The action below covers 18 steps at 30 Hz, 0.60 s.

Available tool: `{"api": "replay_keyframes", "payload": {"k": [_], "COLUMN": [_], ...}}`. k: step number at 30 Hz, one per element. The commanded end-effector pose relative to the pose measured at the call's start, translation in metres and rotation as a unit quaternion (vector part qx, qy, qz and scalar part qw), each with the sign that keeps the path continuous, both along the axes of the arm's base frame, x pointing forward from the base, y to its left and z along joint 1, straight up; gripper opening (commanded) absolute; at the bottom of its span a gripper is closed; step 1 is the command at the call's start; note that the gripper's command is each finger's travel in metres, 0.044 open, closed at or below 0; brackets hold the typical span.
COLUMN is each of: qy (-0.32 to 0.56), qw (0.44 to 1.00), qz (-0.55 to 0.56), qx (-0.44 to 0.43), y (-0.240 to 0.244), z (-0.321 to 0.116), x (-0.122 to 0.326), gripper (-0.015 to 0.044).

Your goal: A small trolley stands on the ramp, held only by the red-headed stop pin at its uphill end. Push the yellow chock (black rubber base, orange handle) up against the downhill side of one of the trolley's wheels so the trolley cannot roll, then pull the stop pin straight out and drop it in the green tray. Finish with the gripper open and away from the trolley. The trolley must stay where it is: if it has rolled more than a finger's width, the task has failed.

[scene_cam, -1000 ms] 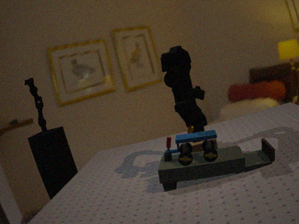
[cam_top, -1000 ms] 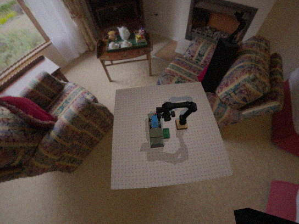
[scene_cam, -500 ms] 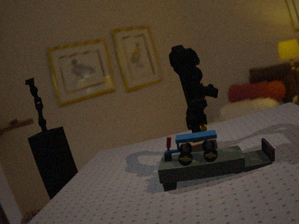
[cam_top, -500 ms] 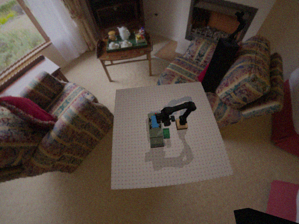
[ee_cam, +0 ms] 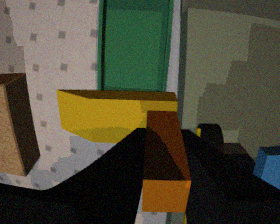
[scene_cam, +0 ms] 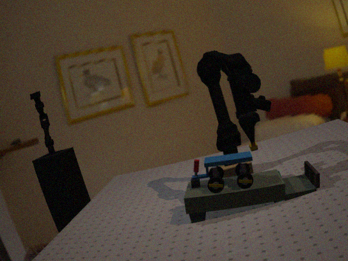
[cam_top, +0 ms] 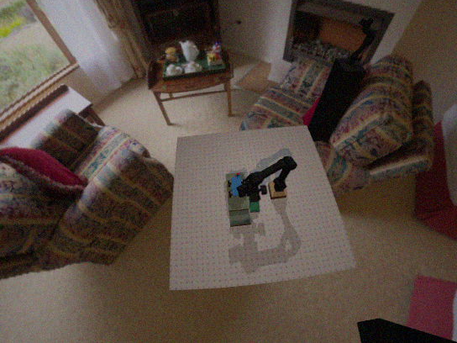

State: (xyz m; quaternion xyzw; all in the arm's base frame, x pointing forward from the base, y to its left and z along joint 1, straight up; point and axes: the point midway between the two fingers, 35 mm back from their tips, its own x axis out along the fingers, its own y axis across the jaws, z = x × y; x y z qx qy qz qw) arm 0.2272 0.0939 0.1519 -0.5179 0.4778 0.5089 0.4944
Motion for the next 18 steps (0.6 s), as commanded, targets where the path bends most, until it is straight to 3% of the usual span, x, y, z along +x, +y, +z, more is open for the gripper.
{"api": "replay_keyframes", "payload": {"k": [1,11,18], "qy": [-0.001,-0.001,0.001], "qw": [1.0,1.0,0.994], "qz": [-0.001,0.002,0.108], "qx": [-0.001,0.001,-0.009], "y": [0.017,0.053,0.054], "z": [-0.001,-0.004,-0.004], "x": [0.003,0.01,0.01], "gripper": [0.0,0.0,0.0]}}
